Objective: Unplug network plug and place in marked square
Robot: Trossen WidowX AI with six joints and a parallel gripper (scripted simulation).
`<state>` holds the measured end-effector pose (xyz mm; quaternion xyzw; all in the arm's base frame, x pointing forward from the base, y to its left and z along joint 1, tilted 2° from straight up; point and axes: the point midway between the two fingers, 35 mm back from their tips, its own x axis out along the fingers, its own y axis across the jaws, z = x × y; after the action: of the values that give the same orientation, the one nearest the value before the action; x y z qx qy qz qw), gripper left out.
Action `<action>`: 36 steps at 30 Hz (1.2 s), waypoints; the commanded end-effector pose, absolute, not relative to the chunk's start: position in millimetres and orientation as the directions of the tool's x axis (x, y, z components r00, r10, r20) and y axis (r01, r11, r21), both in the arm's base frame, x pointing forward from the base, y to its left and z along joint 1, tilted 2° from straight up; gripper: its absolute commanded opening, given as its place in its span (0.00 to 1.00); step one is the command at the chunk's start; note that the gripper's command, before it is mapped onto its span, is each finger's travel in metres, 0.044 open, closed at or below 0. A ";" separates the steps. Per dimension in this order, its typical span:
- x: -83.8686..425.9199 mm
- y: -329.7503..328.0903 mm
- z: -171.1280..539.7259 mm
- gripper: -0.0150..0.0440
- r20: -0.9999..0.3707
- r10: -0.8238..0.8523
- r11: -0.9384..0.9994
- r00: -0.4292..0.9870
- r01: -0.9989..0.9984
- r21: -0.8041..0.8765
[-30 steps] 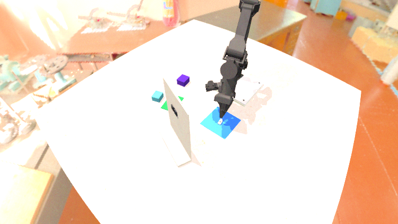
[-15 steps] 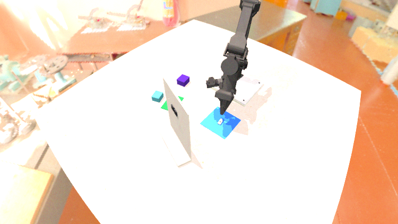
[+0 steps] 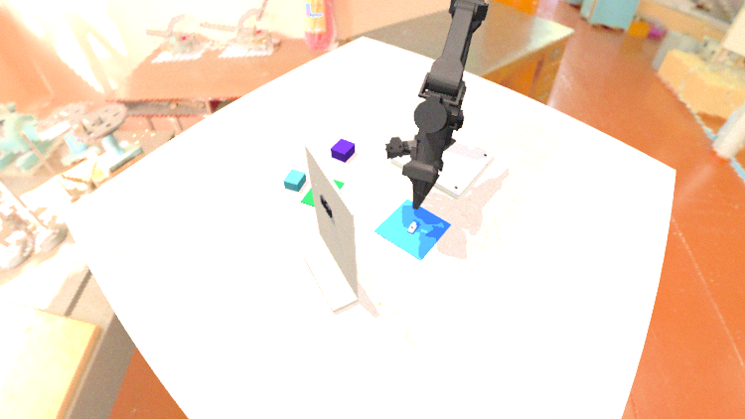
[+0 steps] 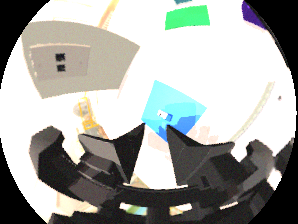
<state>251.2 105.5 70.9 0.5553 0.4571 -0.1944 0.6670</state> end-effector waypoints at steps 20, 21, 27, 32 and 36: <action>253.0 105.4 110.2 0.52 -0.819 0.256 0.308 0.514 0.759 0.573; 252.9 105.3 111.8 0.52 -0.819 0.256 0.308 0.514 0.759 0.573; 251.8 104.5 120.9 0.52 -0.819 0.256 0.308 0.514 0.759 0.573; 250.6 103.7 128.5 0.52 -0.819 0.256 0.308 0.514 0.760 0.573; 249.4 103.1 134.5 0.52 -0.819 0.255 0.308 0.514 0.760 0.573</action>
<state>249.5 102.7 124.7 0.5552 0.4573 -0.1948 0.6668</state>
